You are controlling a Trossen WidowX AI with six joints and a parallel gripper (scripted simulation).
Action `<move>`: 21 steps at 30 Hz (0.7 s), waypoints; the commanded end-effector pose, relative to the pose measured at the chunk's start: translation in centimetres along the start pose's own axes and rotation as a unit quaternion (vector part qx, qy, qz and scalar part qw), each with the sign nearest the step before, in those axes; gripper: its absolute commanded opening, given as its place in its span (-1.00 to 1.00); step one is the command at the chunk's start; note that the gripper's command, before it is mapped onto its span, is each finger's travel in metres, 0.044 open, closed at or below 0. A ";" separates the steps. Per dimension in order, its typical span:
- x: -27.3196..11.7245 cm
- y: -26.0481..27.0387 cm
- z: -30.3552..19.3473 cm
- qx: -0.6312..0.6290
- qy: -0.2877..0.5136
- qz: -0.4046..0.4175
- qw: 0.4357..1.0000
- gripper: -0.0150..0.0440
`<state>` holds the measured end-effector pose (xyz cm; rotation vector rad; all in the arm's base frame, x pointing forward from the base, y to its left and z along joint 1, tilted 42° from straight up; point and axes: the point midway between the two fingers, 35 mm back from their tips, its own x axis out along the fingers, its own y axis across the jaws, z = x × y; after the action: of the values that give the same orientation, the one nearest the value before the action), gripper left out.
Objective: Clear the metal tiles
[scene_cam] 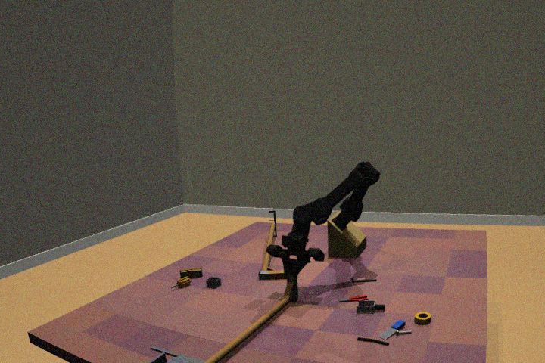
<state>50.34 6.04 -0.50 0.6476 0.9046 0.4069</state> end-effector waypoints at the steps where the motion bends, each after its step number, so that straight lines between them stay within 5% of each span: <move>1: -0.9 0.1 -0.1 -0.003 -0.006 0.001 1.000 -0.49; 21: -2.7 0.1 -2.2 -0.002 -0.006 0.001 1.000 -0.49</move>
<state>47.28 5.73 -0.53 0.6508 0.9116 0.4056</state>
